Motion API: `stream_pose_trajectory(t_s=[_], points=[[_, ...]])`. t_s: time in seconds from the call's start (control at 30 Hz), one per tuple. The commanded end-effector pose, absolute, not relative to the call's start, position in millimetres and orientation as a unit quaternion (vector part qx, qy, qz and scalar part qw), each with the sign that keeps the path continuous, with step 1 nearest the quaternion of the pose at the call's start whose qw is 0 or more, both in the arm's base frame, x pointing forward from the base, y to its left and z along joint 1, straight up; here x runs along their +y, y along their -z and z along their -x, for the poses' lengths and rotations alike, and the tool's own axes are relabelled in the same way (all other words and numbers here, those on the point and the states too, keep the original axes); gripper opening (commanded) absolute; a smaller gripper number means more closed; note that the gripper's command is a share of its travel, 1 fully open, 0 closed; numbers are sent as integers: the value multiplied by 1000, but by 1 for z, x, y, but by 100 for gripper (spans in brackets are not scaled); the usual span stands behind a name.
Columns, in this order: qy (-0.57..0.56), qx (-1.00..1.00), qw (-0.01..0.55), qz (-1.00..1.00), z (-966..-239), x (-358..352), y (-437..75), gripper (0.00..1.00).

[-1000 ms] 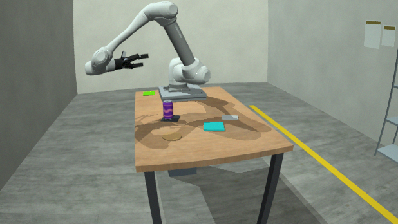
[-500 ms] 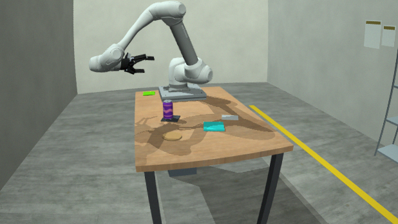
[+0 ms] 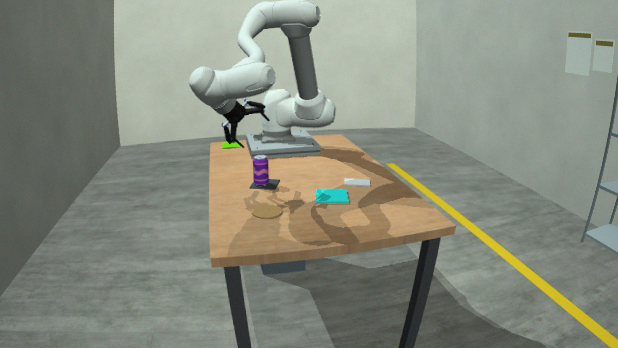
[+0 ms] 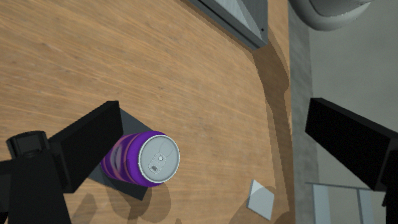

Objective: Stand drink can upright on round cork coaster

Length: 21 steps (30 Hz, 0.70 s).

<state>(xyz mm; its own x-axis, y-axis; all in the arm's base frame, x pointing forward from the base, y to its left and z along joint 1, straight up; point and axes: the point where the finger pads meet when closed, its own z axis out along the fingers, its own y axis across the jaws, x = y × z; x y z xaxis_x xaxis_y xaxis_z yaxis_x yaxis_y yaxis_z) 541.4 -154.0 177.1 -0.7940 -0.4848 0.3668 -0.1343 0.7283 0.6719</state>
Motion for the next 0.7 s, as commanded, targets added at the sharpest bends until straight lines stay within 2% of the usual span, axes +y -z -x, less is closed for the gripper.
stream_pose_trajectory(t_s=[0.0,0.1,0.17,0.2,0.5,0.67], points=[[248,-907,207,-272,-565,-133,-152,100],[198,-907,166,-333,-566,-132,-151,100],[198,-907,166,-333,-566,-132,-151,100],[149,-901,128,-388,-566,-132,-151,100],[5,-854,9,-520,-566,-132,-151,100],[-4,-850,0,-527,-566,-132,-151,100]])
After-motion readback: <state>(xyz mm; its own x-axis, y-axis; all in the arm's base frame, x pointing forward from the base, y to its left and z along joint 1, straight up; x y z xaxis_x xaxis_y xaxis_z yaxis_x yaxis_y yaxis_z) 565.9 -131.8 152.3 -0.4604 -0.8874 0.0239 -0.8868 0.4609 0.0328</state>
